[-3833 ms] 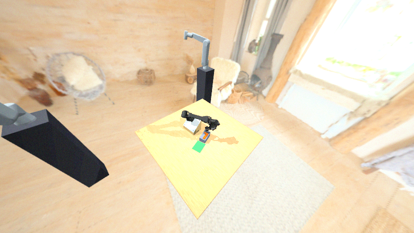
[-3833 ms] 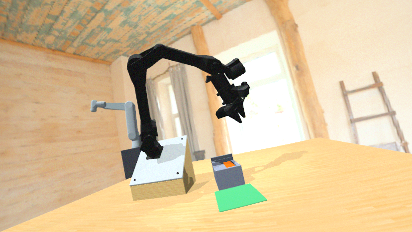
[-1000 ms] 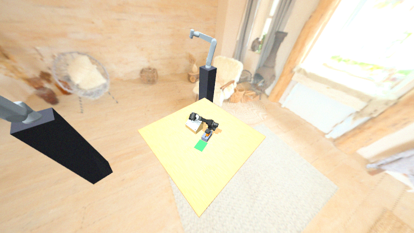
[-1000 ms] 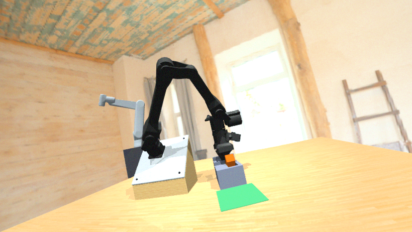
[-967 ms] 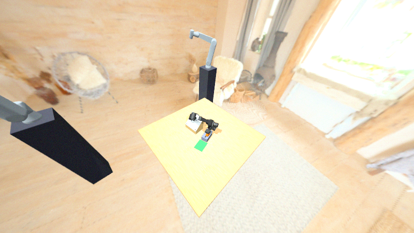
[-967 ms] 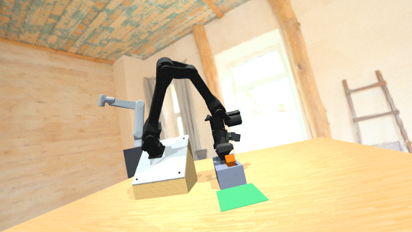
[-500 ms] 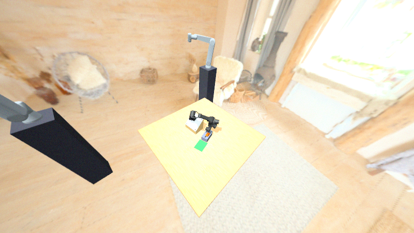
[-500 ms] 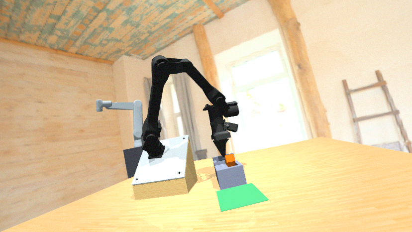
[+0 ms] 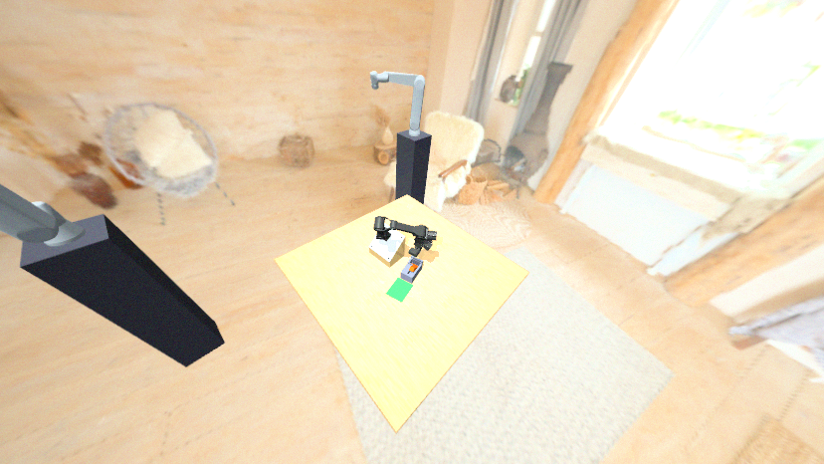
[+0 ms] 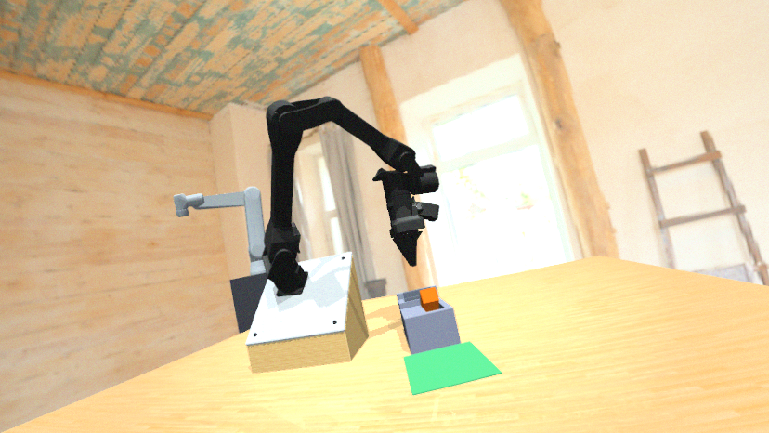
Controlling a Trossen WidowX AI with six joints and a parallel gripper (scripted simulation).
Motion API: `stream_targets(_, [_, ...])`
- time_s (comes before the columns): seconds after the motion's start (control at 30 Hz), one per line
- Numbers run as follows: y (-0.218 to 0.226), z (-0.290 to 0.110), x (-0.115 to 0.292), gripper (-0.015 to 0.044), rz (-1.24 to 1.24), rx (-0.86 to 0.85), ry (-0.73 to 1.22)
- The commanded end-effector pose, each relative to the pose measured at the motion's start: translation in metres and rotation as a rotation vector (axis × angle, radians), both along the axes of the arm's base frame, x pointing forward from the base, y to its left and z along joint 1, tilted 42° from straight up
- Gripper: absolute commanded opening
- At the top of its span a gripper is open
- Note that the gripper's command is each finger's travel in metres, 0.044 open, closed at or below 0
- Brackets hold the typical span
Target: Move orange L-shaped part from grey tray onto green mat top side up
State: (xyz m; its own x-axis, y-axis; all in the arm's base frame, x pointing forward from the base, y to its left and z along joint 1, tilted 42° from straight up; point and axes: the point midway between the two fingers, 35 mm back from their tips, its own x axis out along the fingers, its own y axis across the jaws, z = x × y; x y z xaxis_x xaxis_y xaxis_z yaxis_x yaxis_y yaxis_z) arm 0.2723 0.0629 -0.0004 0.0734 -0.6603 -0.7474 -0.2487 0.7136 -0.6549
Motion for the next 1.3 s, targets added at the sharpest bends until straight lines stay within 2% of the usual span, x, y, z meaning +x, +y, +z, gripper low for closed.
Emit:
stream_targets(0.0, [0.0,-0.001,0.0,0.018,0.0,-0.001,0.002])
stream_targets(0.67, [0.0,-0.001,0.0,0.018,0.0,-0.001,0.002])
stream_targets(0.73, [-0.002,0.001,0.001,0.0233,-0.041,0.004,-0.035])
stream_targets(0.8, [-0.005,0.005,0.004,0.028,-0.133,0.014,-0.116])
stream_targets(1.17, [-0.045,0.046,0.027,0.028,-1.049,0.104,-0.927])
stream_targets(1.27, [-0.051,0.052,0.029,0.028,-1.177,0.115,-1.041])
